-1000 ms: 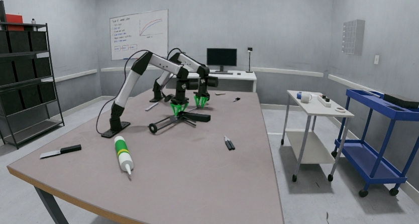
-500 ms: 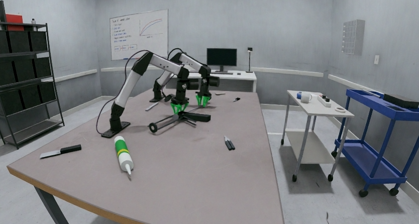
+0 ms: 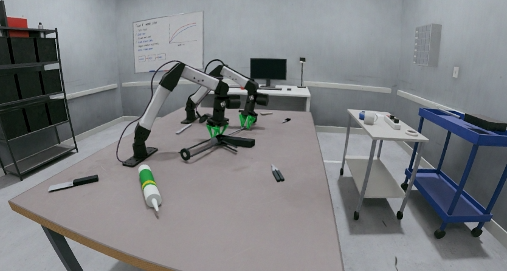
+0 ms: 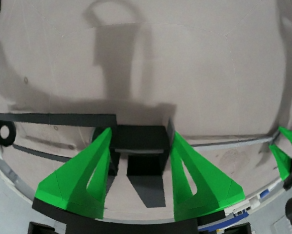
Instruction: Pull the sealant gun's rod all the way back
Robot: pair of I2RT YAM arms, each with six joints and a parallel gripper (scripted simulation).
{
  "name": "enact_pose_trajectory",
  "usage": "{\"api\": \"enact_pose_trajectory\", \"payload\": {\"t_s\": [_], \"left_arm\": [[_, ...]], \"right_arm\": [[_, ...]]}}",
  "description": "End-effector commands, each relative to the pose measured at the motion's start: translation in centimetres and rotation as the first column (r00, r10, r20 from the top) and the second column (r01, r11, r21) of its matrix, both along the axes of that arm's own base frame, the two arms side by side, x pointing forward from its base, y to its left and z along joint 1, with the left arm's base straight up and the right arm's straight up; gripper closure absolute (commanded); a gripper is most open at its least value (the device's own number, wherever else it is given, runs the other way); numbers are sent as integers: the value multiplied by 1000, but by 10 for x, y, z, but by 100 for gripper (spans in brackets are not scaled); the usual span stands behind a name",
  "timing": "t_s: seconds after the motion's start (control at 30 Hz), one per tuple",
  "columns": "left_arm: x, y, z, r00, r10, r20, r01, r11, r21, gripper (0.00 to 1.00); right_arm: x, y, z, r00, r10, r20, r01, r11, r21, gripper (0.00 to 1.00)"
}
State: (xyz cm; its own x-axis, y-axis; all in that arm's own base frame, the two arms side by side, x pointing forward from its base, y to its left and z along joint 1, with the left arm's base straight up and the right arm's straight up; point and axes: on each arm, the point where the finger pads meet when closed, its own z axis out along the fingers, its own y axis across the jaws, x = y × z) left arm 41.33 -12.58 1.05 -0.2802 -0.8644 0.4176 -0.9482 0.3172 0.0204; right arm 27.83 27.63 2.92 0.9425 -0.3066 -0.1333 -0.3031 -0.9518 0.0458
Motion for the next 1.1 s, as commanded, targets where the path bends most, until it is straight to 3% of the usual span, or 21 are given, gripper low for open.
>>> {"api": "enact_pose_trajectory", "payload": {"t_s": [0.0, 0.3, 0.37, 0.83, 0.9, 0.93, 1.03, 1.07], "left_arm": [[17, 37, 9, 998, -2, 57, -3, 997, 80, 69], [14, 27, 8, 999, 1, 52, -4, 998, 63, 69], [10, 16, 10, 999, 2, 44, -3, 999, 34, 69], [5, 2, 10, 1000, 2, 26, -2, 1000, -6, 69], [5, 3, 9, 1000, 2, 27, -2, 1000, 0, 46], [7, 5, 25, 998, 0, 55, 0, 1000, -3, 35], [11, 13, 47, 996, 1, 86, -1, 1000, -3, 34], [10, 15, 34, 999, 1, 51, -1, 1000, 4, 34]], "right_arm": [[-20, -39, -4, 998, -7, -68, -3, 988, -154, 48], [-19, -39, -9, 997, -10, -76, -3, 987, -159, 48], [-11, -22, -3, 1000, -4, -31, 2, 997, -76, 48], [-4, -6, -8, 999, 8, -40, -11, 998, -68, 48], [-4, -6, -8, 999, 8, -40, -11, 998, -68, 48], [-2, -3, -2, 1000, 8, -21, -9, 999, -45, 48], [4, 3, 5, 1000, -2, 3, 2, 1000, 8, 48], [4, 3, 4, 1000, -2, 2, 2, 1000, 3, 48]]}}
